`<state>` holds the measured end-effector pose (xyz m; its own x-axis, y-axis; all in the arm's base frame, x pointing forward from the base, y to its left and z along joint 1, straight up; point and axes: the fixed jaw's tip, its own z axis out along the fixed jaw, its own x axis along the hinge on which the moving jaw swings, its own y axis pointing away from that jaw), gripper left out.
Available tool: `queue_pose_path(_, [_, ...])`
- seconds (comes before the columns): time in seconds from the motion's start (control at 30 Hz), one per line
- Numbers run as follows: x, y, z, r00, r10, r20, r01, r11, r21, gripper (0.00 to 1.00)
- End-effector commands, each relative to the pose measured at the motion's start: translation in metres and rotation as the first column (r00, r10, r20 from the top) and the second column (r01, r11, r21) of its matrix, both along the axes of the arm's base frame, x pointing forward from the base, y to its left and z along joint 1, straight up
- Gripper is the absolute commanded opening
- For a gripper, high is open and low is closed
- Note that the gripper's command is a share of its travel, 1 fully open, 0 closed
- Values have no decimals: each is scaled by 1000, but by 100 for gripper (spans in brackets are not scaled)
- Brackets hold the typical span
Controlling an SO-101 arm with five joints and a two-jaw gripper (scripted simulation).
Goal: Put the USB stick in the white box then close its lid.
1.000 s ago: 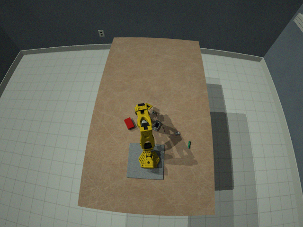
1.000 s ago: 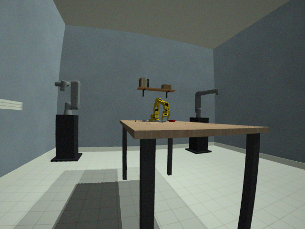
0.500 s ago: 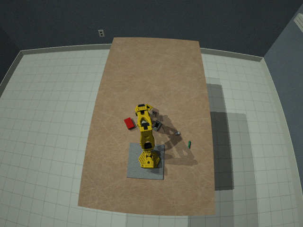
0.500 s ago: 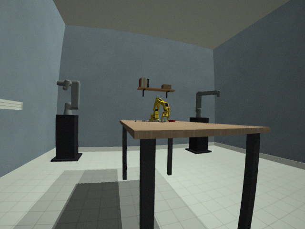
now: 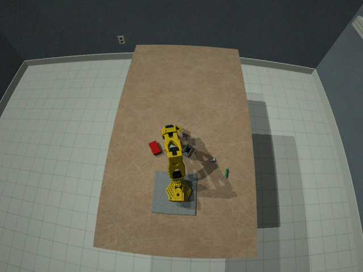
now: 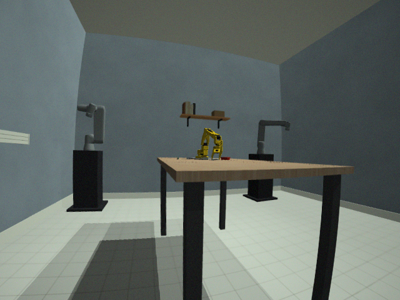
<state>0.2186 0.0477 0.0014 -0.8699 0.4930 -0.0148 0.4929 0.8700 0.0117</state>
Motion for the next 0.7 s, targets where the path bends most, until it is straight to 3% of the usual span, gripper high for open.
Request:
queue_pose_path(0.0, [-3,0,-3,1000,-4,-13,4,1000,-2,29])
queue_pose_path(0.67, [-2,0,-1,1000,-4,-13,4,1000,-2,28])
